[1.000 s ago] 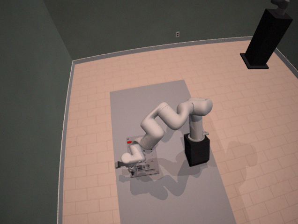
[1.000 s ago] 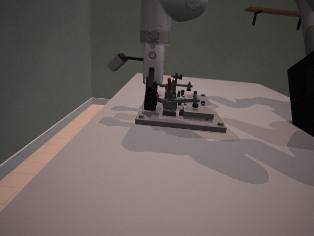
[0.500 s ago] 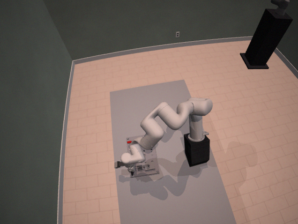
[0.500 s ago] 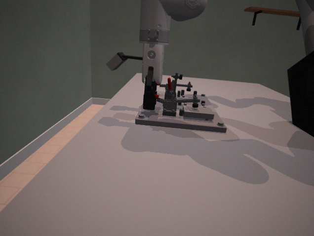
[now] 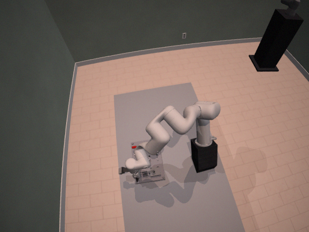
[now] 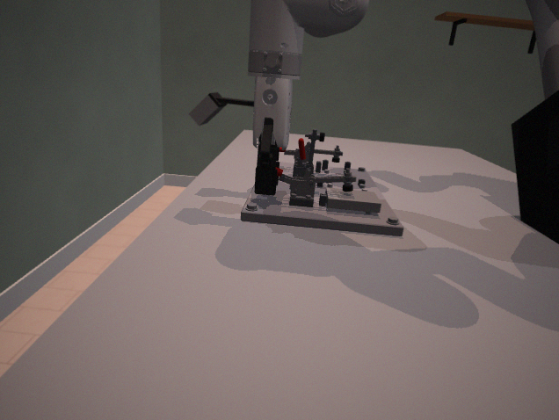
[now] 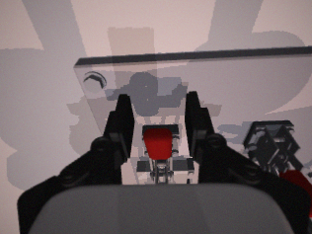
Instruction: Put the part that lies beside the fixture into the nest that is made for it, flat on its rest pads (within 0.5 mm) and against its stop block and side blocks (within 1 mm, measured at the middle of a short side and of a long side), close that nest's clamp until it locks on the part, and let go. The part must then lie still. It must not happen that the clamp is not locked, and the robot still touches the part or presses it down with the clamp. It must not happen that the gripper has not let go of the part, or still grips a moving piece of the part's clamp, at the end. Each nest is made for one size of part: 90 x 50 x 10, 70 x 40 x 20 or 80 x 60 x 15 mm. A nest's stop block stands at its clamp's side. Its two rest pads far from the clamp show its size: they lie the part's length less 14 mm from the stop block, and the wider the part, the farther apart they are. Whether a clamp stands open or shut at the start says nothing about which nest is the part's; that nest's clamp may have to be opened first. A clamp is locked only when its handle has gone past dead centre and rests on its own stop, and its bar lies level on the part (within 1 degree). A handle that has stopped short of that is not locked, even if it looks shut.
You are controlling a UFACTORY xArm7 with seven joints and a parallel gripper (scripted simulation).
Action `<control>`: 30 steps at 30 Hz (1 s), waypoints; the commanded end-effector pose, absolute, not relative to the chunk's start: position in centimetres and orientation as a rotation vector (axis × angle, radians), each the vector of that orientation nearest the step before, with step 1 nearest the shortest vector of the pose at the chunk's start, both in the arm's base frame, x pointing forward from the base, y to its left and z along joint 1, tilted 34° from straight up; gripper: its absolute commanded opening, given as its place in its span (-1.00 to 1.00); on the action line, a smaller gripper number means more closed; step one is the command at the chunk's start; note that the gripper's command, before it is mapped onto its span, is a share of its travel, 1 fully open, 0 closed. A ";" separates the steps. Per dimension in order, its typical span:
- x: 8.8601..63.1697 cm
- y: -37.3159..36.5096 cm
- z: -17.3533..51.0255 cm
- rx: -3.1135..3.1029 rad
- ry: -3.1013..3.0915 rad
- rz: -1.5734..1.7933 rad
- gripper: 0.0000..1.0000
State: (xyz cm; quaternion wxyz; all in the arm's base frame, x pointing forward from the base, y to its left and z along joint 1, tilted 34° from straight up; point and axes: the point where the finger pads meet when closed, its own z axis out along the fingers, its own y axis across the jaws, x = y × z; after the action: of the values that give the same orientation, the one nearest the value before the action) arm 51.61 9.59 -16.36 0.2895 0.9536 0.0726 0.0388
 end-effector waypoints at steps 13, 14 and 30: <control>51.3 12.1 -12.7 2.547 0.196 0.110 -0.05; 51.2 12.3 -12.4 2.547 0.196 0.110 -0.05; 51.1 13.0 -11.3 2.547 0.196 0.110 -0.05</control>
State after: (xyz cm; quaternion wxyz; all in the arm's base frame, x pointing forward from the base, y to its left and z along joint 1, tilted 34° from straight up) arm 50.92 12.79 -11.46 0.2895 0.9536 0.0725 0.0388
